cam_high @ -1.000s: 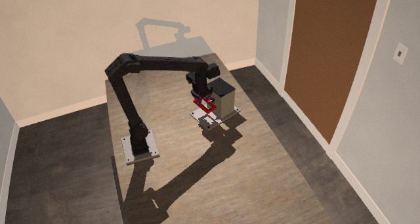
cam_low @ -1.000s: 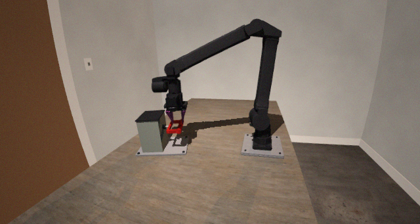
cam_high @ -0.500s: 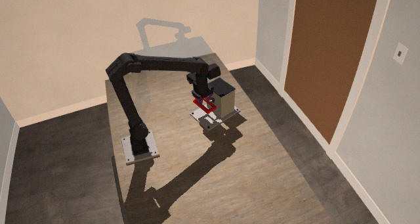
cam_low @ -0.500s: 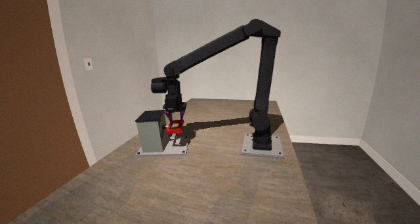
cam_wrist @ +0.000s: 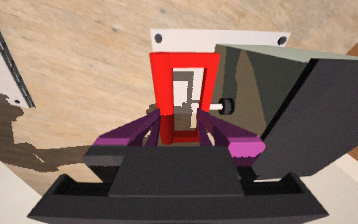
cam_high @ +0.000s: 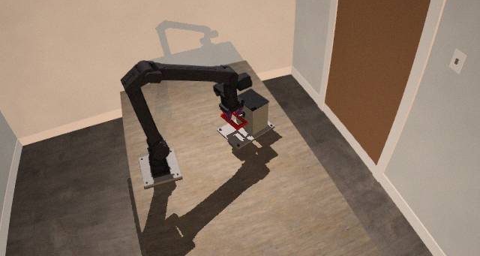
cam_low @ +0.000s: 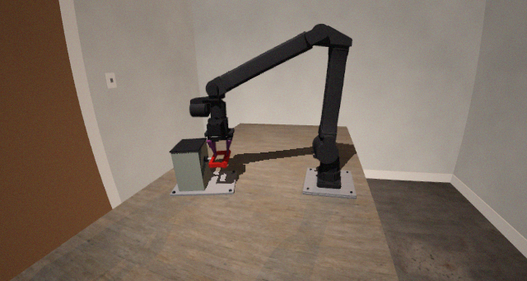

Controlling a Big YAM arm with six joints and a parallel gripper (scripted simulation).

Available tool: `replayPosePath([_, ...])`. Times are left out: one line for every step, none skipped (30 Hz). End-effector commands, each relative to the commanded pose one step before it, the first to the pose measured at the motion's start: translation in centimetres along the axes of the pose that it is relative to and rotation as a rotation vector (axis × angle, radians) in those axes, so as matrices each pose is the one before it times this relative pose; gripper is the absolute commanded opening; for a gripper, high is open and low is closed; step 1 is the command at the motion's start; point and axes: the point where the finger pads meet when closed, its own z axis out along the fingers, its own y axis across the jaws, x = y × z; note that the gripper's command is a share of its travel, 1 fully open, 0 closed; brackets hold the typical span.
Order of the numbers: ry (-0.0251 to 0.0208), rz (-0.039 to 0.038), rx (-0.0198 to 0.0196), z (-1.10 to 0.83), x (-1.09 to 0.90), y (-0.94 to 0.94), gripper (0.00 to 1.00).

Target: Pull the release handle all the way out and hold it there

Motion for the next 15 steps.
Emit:
replayPosePath([-0.00161,-0.00615,0.01019,0.473,0.081,-0.300,0.47])
replayPosePath([0.00000,0.00000,0.00000,0.000,0.000,0.000,0.47])
replayPosePath([-0.00054,0.00071,-0.00421,0.189,0.002,0.189,0.47])
replayPosePath([-0.00054,0.00071,-0.00420,0.188,0.002,0.188,0.47])
replayPosePath([-0.00055,0.00071,-0.00425,0.186,0.002,0.187,0.47])
replayPosePath([-0.00058,0.00071,-0.00439,0.185,0.002,0.186,0.47])
replayPosePath([0.00000,0.00000,0.00000,0.000,0.000,0.000,0.47])
replayPosePath([0.00000,0.00000,0.00000,0.000,0.000,0.000,0.47])
replayPosePath([-0.00068,0.00070,-0.00503,0.186,0.002,0.184,0.47])
replayPosePath([-0.00070,0.00070,-0.00512,0.185,0.002,0.183,0.47])
replayPosePath([-0.00071,0.00070,-0.00520,0.183,0.002,0.182,0.47])
replayPosePath([-0.00073,0.00070,-0.00530,0.182,0.002,0.181,0.47])
replayPosePath([-0.00075,0.00070,-0.00541,0.181,0.002,0.180,0.47])
replayPosePath([-0.00077,0.00070,-0.00553,0.180,0.002,0.179,0.47])
replayPosePath([-0.00077,0.00070,-0.00546,0.177,0.003,0.172,0.47])
